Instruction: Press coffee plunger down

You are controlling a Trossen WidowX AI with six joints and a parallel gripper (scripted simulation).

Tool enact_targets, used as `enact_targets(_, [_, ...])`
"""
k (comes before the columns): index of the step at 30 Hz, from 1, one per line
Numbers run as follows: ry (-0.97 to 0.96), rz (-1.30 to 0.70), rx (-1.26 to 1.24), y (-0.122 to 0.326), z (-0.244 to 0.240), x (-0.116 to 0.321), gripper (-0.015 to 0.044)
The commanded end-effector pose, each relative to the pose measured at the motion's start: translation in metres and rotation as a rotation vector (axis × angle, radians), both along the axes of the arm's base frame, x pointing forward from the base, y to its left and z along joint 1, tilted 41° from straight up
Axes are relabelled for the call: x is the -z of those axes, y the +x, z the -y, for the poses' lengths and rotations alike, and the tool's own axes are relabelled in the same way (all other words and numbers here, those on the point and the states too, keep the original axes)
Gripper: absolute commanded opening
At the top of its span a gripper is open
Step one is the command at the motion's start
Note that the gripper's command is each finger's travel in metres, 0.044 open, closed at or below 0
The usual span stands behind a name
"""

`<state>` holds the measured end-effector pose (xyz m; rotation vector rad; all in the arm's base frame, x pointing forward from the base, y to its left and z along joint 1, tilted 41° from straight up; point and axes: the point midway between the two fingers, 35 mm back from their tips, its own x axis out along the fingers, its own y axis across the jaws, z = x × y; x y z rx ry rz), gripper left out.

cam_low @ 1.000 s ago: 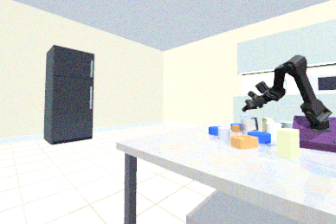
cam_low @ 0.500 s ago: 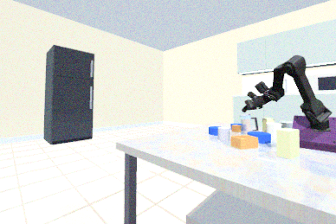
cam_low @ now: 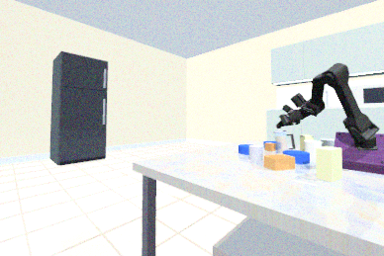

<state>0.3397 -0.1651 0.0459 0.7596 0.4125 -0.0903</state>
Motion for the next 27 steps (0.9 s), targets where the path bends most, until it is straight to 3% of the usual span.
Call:
enact_targets(1, [0.009,-0.010,-0.006,0.0007,-0.0027,0.0033,0.0122])
enact_targets(11, [0.000,0.000,0.000,0.0002,0.0000,0.0002,0.0122])
enact_targets(23, [0.000,0.000,0.000,0.0002,0.0000,0.0002,0.0437])
enact_targets(27, [0.000,-0.001,0.000,-0.0005,0.0014,-0.0013,0.0440])
